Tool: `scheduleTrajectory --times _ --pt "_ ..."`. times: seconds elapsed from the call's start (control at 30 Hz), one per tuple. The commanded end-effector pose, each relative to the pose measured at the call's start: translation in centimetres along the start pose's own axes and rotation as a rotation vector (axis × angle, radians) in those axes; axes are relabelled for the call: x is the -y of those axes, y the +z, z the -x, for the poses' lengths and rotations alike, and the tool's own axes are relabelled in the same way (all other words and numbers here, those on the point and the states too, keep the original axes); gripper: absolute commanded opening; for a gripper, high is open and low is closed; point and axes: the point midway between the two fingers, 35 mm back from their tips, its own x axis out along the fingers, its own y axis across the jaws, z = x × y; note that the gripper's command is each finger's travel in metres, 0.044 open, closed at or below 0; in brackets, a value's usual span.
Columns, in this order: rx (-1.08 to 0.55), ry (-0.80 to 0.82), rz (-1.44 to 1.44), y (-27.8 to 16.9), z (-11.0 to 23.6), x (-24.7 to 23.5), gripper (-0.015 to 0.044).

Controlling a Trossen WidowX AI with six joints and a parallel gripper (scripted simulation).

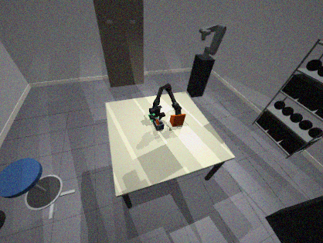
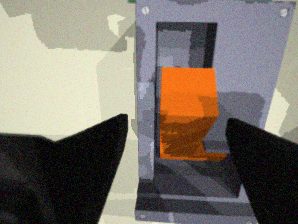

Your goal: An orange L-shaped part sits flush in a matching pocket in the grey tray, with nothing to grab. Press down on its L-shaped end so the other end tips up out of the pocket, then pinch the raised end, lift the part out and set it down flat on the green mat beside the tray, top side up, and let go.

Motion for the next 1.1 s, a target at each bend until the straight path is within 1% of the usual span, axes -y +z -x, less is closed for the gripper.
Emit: scheduleTrajectory --times 0.0,0.4,0.53,0.9,1.03,1.07 --pt "0.006 -0.006 0.006 0.1 -0.8 0.3 0.0280" --pt "0.008 -0.006 0.006 0.1 -2.3 0.4 0.0280" --pt "0.003 -0.002 0.000 0.1 -2.0 0.2 0.0175" --pt "0.003 -0.002 0.000 0.1 -2.0 0.2 0.0102" --pt "0.003 -0.002 0.000 0.1 -2.0 0.2 0.0000" --pt "0.003 -0.002 0.000 0.1 -2.0 0.2 0.0000"
